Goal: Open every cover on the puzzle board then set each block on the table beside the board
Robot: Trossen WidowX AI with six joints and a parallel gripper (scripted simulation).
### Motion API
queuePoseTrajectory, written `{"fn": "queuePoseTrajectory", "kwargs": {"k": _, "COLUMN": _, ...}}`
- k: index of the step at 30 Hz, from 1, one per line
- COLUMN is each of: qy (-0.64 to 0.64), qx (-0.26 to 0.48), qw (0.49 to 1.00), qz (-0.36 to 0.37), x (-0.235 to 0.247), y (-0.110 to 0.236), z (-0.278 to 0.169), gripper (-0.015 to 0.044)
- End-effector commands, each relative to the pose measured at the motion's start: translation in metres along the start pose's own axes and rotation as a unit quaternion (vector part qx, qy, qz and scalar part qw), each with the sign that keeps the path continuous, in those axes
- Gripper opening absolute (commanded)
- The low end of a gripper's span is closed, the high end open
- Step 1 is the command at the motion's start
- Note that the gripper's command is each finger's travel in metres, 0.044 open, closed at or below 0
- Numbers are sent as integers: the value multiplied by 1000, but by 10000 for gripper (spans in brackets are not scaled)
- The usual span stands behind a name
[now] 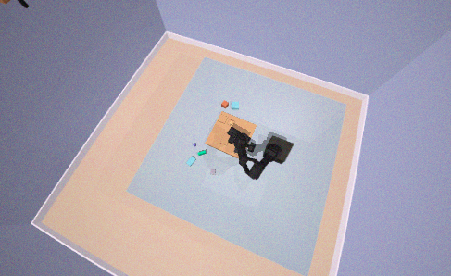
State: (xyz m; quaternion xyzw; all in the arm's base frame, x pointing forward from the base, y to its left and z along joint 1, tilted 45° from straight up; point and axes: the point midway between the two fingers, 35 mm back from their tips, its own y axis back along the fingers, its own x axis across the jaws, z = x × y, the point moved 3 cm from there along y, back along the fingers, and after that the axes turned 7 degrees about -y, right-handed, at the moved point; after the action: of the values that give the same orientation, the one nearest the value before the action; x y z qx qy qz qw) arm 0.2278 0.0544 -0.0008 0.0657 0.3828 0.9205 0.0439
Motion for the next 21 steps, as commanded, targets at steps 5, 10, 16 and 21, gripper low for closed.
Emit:
{"fn": "queuePoseTrajectory", "kwargs": {"k": 5, "qy": -2, "qx": -3, "qw": 1000, "qz": 2, "x": 2, "y": 3, "z": 3, "gripper": 0}}
{"fn": "queuePoseTrajectory", "kwargs": {"k": 10, "qy": -2, "qx": -2, "qw": 1000, "qz": 2, "x": 2, "y": 9, "z": 3, "gripper": 0}}
{"fn": "queuePoseTrajectory", "kwargs": {"k": 16, "qy": -2, "qx": -2, "qw": 1000, "qz": 2, "x": 1, "y": 17, "z": 4, "gripper": 0}}
{"fn": "queuePoseTrajectory", "kwargs": {"k": 21, "qy": -2, "qx": -2, "qw": 1000, "qz": 2, "x": 1, "y": 23, "z": 4, "gripper": 0}}
